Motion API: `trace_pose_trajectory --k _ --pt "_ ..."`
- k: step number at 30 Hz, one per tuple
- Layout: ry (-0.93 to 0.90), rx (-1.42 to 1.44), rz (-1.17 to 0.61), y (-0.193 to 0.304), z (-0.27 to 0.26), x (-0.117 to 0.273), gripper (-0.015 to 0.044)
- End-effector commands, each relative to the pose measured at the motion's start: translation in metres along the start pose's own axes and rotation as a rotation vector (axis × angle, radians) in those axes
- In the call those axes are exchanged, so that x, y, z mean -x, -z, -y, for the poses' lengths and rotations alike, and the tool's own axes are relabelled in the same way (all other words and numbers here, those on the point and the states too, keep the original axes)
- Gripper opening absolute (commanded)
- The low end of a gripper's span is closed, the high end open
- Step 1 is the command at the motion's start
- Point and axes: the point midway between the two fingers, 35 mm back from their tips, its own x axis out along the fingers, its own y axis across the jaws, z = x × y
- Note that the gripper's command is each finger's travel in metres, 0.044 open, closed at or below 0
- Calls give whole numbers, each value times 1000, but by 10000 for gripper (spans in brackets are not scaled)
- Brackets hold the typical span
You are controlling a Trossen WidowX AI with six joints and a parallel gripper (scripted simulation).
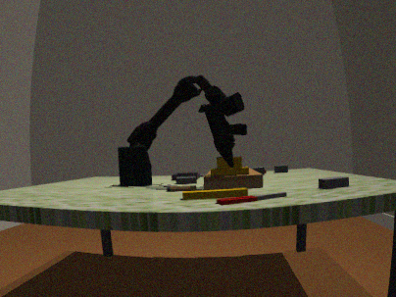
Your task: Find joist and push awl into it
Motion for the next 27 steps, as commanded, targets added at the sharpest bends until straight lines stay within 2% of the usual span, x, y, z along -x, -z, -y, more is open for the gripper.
trace_pose_trajectory --k 1,27 --pt "-7 0 0 0 -12 -1 0" --pt "-10 -2 -1 0 -69 -1 0"
